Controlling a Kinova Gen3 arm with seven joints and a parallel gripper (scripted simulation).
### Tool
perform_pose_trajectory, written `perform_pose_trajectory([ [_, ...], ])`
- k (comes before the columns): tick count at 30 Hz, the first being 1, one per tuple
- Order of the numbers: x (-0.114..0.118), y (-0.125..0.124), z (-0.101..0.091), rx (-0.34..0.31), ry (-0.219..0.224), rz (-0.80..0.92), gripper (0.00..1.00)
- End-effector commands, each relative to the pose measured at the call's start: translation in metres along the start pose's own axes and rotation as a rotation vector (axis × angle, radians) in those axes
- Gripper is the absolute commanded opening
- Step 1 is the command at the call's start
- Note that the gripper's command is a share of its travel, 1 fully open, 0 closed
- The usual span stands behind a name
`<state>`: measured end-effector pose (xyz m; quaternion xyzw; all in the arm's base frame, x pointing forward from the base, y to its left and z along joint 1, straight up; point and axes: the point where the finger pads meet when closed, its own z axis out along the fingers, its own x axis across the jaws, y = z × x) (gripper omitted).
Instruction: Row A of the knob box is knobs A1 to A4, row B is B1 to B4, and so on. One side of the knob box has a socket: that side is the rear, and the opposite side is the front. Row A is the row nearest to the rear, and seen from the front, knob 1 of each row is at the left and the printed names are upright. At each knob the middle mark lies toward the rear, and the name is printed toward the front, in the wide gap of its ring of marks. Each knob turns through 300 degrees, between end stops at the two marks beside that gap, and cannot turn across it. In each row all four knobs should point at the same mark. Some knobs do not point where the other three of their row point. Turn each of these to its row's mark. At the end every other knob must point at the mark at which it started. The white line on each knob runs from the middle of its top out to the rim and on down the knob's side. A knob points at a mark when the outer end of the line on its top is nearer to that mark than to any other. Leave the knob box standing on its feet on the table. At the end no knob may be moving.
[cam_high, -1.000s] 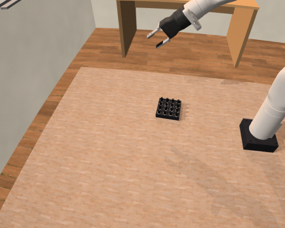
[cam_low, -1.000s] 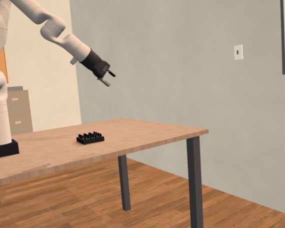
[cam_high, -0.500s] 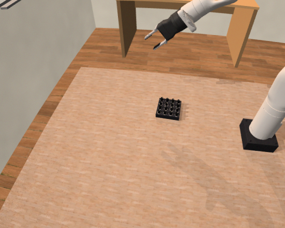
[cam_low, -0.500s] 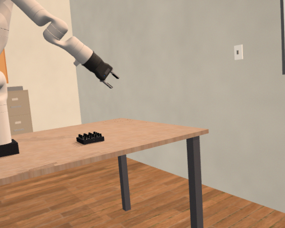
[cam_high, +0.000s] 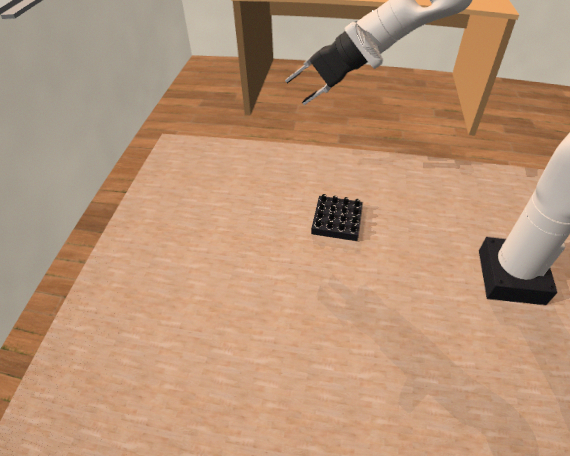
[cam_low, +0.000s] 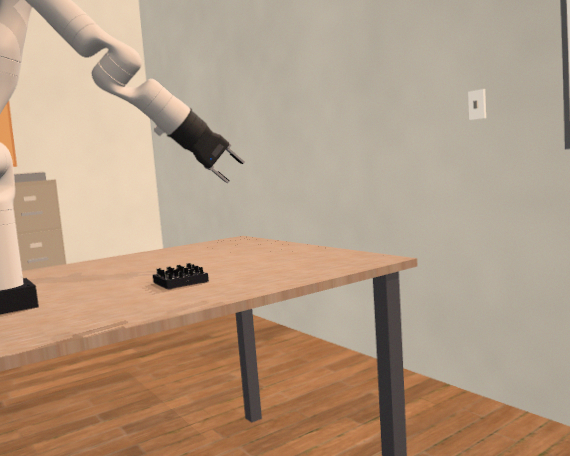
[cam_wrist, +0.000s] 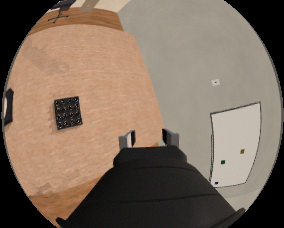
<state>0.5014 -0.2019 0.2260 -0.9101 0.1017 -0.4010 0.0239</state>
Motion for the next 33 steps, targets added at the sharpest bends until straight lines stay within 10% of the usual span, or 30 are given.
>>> perform_pose_trajectory([
  [1,-0.001,-0.002,0.002,0.004,-0.003,-0.002,1.00],
  [33,-0.021,0.005,0.029,-0.083,-0.066,0.267,1.00],
])
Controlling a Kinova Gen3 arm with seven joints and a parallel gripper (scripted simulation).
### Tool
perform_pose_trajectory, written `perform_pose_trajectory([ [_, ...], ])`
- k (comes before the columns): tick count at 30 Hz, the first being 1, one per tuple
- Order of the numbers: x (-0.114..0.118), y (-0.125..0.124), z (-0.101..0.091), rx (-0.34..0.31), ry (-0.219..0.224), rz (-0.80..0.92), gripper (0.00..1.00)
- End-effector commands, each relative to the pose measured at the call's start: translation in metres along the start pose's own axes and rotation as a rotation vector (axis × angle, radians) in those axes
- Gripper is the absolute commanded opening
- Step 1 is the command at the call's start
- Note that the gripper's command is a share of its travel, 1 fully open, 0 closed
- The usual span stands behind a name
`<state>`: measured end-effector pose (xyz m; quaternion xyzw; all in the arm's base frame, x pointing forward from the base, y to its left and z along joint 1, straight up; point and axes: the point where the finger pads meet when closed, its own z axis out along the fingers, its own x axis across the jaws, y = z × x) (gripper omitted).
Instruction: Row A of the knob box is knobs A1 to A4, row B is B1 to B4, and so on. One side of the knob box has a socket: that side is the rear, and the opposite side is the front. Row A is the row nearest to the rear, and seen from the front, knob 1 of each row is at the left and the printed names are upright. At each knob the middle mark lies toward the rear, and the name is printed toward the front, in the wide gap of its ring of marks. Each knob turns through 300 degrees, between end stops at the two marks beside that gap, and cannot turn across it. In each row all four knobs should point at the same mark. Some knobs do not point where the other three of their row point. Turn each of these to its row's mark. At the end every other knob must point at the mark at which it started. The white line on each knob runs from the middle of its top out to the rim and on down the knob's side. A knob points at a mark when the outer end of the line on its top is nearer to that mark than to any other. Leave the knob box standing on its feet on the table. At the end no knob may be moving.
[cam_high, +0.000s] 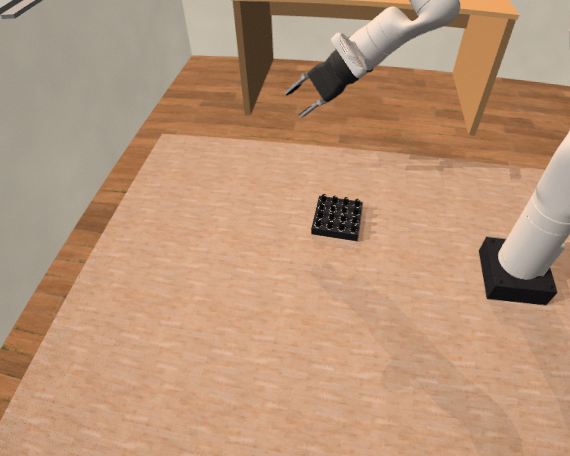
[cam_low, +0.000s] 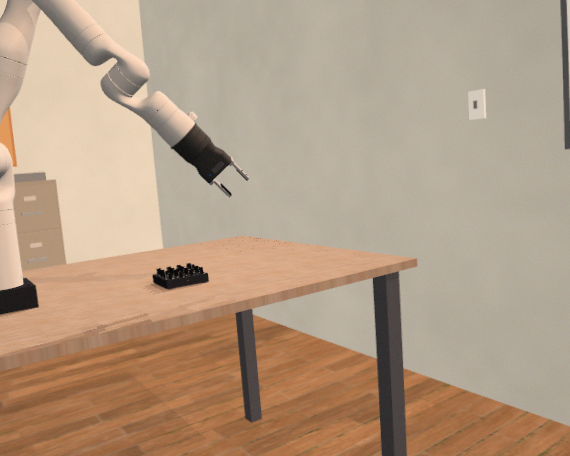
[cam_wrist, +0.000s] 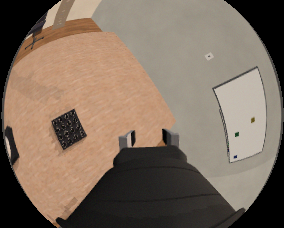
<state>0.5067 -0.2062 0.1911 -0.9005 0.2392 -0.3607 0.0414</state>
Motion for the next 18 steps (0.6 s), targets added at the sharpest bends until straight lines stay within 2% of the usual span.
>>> perform_pose_trajectory([
  [1,-0.001,-0.002,0.001,0.003,-0.003,-0.002,1.00],
  [3,-0.001,-0.002,0.001,0.003,-0.003,-0.002,1.00],
  [4,-0.006,0.000,0.006,-0.016,-0.019,0.050,1.00],
  [13,-0.006,0.000,0.006,-0.016,-0.019,0.050,1.00],
  [14,-0.012,0.002,0.011,-0.035,-0.035,0.102,1.00],
  [18,-0.012,0.002,0.011,-0.035,-0.035,0.102,1.00],
])
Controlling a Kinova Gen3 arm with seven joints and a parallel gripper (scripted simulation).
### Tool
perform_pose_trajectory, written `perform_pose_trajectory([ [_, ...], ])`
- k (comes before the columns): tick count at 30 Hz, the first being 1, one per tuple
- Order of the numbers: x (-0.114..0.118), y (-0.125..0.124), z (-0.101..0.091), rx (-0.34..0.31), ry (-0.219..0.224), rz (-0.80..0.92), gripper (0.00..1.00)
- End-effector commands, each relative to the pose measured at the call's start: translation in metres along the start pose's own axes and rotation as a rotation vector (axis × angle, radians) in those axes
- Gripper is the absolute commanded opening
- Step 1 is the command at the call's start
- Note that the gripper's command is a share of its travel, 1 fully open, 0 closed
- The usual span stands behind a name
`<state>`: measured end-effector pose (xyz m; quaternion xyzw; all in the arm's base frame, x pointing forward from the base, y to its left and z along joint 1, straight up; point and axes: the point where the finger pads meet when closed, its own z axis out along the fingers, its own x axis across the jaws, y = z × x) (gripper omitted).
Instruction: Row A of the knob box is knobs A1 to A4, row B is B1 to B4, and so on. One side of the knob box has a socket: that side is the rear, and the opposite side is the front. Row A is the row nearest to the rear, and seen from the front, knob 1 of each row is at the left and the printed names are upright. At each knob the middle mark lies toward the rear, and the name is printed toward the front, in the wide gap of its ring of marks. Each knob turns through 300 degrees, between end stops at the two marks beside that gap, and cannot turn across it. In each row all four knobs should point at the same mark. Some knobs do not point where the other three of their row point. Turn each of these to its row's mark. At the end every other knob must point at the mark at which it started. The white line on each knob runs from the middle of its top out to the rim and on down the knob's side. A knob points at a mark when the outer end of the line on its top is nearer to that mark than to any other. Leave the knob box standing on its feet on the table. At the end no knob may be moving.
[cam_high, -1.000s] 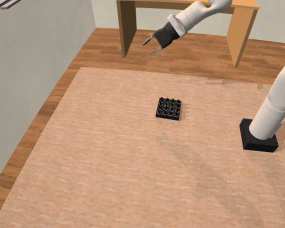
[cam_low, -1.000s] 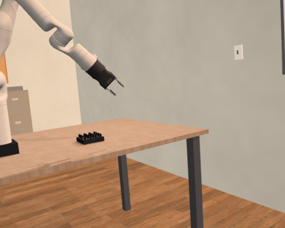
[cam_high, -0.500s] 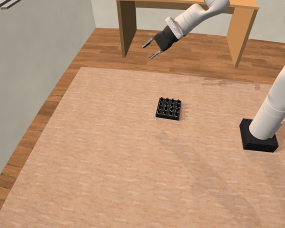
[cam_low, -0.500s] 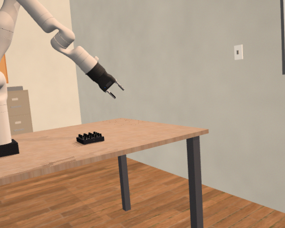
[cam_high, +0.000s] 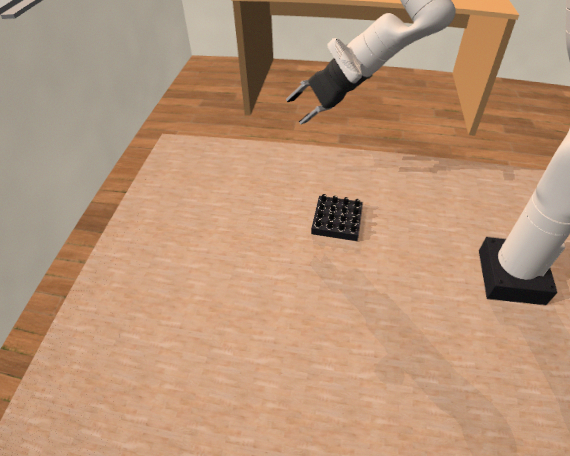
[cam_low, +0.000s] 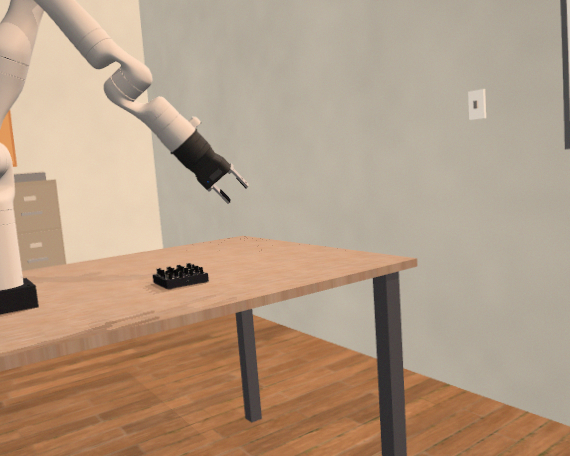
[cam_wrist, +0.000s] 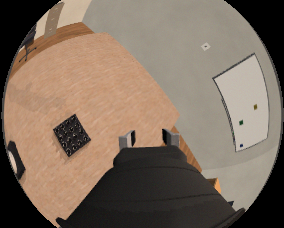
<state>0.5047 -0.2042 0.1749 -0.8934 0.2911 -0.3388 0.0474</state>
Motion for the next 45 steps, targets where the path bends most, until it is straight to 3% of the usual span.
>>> perform_pose_trajectory([
  [1,0.000,-0.001,0.001,0.002,-0.002,-0.001,1.00],
  [17,-0.006,0.001,0.005,-0.018,-0.018,0.049,1.00],
  [18,-0.013,0.004,0.009,-0.038,-0.035,0.098,1.00],
  [45,-0.021,0.006,0.013,-0.058,-0.053,0.147,1.00],
])
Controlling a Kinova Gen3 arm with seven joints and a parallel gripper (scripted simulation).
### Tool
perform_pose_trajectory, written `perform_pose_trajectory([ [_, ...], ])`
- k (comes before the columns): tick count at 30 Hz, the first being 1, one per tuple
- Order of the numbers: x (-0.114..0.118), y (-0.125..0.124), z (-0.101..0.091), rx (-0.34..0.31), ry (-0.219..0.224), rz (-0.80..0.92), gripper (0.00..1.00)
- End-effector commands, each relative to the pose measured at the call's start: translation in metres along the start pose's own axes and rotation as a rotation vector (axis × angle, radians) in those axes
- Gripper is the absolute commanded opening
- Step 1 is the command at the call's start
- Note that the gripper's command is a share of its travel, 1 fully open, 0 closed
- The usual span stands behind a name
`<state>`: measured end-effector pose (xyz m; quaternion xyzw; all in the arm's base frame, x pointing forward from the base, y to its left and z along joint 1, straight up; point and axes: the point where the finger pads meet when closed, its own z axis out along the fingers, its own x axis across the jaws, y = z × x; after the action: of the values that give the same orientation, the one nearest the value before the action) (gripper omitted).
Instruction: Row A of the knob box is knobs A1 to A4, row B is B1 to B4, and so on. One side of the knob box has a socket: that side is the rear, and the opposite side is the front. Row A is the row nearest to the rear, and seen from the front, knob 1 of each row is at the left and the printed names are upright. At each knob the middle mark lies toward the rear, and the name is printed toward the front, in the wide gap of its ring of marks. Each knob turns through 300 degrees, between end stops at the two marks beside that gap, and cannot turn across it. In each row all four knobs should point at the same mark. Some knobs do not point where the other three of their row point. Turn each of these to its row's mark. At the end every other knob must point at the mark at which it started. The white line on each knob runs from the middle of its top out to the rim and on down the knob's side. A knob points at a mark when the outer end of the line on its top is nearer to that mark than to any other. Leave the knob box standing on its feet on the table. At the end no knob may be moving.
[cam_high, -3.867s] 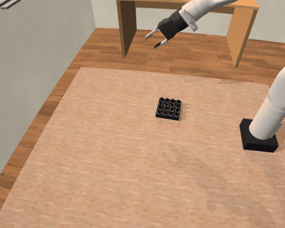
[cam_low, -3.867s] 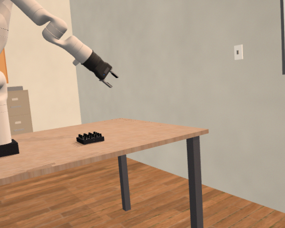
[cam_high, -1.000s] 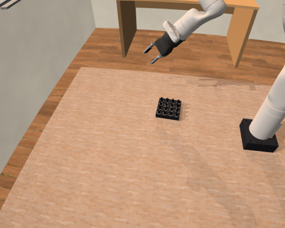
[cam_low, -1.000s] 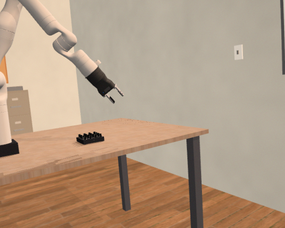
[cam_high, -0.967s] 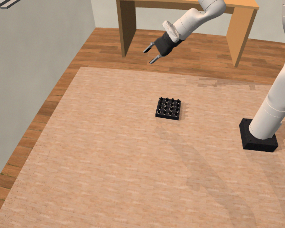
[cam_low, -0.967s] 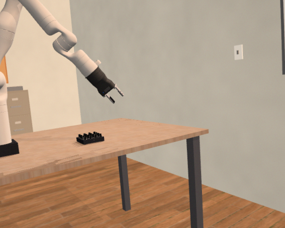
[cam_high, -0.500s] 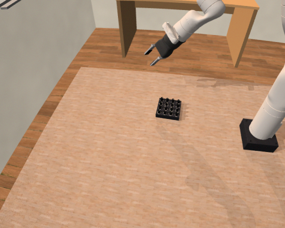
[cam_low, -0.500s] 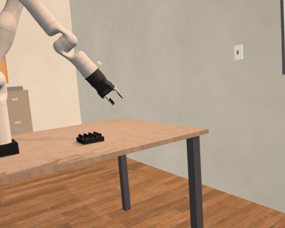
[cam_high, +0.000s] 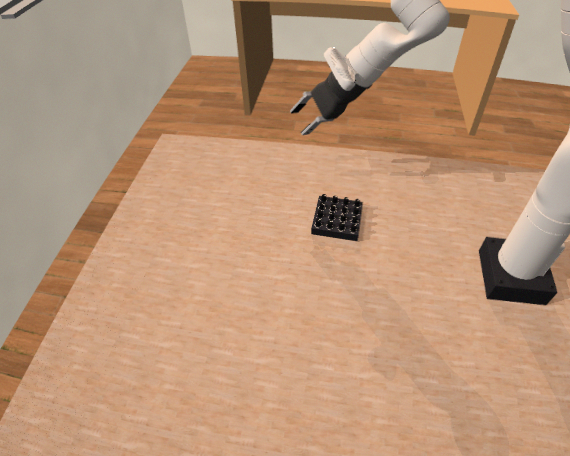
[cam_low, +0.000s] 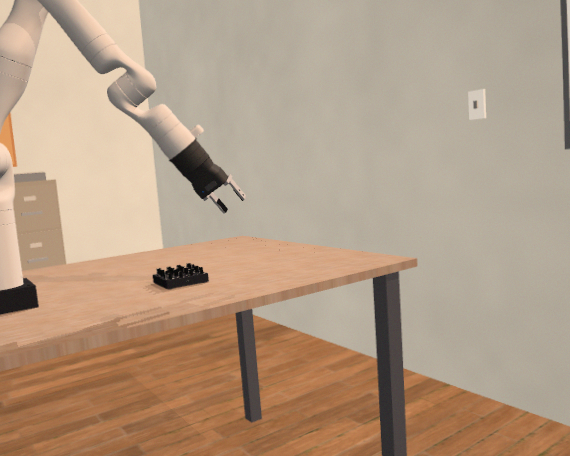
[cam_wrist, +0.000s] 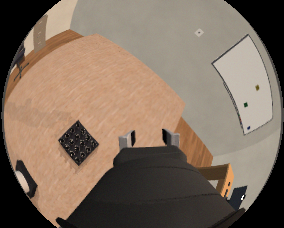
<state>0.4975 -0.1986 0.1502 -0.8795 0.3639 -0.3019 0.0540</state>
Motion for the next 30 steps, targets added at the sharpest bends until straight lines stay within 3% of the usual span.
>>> perform_pose_trajectory([
  [1,0.0011,-0.0001,-0.0005,0.000,0.001,0.000,1.00],
  [30,-0.0061,0.0030,0.0036,-0.021,-0.017,0.047,1.00],
])
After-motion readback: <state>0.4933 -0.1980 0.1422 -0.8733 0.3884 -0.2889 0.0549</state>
